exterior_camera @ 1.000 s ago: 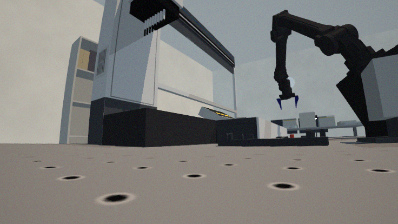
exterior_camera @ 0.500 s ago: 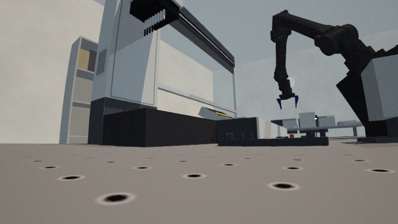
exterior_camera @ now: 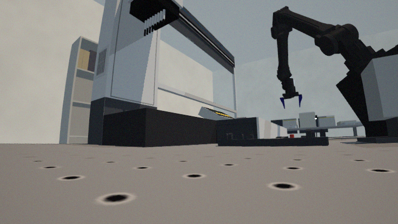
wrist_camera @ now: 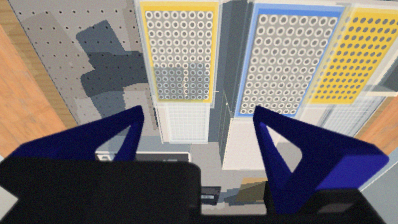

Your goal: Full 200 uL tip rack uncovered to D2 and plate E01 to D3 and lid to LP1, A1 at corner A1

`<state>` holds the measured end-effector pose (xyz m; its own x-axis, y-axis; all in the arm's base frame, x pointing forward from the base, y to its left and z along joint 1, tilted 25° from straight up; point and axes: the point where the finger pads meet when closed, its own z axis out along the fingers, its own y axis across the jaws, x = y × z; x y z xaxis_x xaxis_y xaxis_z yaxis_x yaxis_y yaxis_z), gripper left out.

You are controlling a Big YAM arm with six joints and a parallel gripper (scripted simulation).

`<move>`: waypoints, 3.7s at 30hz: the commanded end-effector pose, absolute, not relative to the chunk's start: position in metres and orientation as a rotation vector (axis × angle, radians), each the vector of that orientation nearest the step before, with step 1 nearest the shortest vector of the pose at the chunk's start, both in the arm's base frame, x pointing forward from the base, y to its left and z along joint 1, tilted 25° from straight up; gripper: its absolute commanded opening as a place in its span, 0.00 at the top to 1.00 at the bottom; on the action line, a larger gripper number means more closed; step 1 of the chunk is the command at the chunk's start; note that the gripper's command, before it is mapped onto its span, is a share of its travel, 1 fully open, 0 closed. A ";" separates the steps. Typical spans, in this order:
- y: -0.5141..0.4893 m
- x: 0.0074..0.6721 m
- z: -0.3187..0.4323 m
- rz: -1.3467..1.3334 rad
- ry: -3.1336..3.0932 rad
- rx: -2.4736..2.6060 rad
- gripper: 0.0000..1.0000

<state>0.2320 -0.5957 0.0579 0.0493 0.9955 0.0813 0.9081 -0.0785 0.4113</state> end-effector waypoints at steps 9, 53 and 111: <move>-0.591 0.175 0.066 0.450 1.903 2.050 0.00; -0.495 0.012 -0.017 0.447 1.919 2.070 0.00; -0.462 -0.016 -0.032 0.457 1.933 2.062 0.00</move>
